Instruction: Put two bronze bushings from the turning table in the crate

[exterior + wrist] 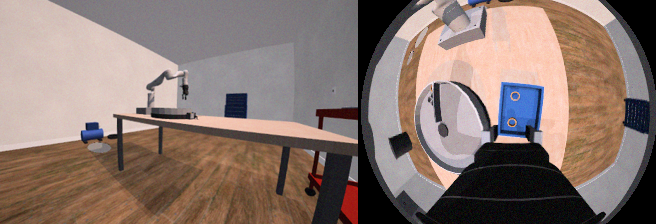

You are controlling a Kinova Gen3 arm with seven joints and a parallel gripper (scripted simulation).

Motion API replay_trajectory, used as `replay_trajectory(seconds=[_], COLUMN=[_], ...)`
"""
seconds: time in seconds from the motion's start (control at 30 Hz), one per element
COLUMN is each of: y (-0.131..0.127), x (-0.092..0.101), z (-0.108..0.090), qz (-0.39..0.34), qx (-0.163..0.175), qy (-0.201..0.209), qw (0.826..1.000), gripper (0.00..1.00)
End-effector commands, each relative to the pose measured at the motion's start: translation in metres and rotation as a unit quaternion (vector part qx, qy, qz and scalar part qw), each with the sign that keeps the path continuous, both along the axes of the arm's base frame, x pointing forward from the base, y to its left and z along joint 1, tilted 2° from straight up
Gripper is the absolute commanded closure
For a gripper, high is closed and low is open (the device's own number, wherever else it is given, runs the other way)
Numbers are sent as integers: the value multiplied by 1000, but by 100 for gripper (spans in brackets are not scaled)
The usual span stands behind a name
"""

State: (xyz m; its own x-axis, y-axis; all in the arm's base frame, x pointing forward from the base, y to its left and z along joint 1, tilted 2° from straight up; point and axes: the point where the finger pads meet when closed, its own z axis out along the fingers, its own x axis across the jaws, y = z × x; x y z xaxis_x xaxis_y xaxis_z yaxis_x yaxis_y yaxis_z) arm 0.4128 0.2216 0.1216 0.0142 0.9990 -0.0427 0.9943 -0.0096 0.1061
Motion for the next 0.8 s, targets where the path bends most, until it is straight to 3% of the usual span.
replay_trajectory(seconds=[0.0,0.13,0.17,0.3,0.77], y=[9,9,4,6,6], x=[-12,-12,-7,-13,-13], z=[-19,-19,-11,-27,-26], qz=[37,37,9,33,15], qx=[8,8,5,11,10], qy=[53,53,25,65,52], qw=[998,998,1000,997,998], gripper=[0,0,0,0,0])
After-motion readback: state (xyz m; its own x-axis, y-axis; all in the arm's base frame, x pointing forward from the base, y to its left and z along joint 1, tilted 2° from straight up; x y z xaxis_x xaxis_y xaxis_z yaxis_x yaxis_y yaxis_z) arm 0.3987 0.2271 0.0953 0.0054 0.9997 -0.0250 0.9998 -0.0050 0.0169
